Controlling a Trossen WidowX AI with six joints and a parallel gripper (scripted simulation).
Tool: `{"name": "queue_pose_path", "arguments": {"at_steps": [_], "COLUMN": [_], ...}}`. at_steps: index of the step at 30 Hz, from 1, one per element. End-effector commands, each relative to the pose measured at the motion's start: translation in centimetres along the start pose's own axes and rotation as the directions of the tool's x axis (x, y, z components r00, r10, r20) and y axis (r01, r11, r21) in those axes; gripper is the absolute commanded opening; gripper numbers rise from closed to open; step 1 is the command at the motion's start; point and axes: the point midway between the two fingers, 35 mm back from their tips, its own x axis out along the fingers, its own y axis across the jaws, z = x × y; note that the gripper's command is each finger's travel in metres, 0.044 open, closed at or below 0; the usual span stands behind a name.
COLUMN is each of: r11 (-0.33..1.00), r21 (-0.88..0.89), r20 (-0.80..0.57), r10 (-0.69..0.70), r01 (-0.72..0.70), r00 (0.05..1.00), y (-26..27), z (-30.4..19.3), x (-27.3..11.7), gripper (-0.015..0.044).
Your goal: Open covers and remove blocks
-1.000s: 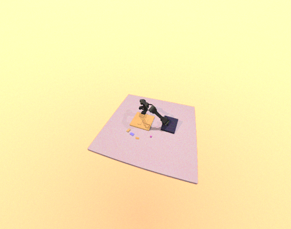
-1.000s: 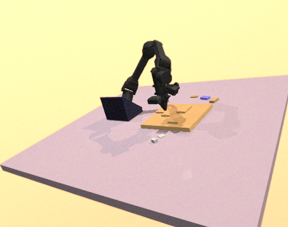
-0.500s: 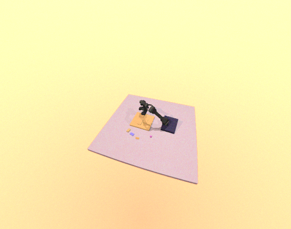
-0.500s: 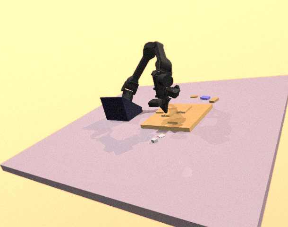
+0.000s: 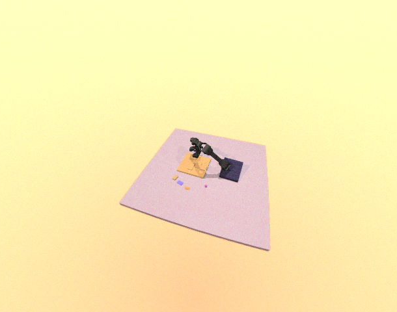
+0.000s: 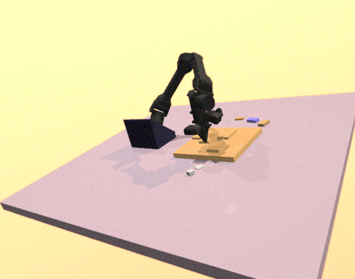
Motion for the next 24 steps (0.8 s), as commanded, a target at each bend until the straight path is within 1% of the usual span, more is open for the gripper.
{"name": "queue_pose_path", "arguments": {"at_steps": [1, 24], "r11": [1.000, 1.000], "r21": [0.004, 0.004], "r20": [0.002, 0.001], "r10": [0.004, 0.006], "r01": [-0.004, -0.006], "r00": [1.000, 1.000], "y": [0.0, 0.1], "z": [0.0, -0.1], "x": [0.4, 2.6], "gripper": [0.0000, 0.0000]}}
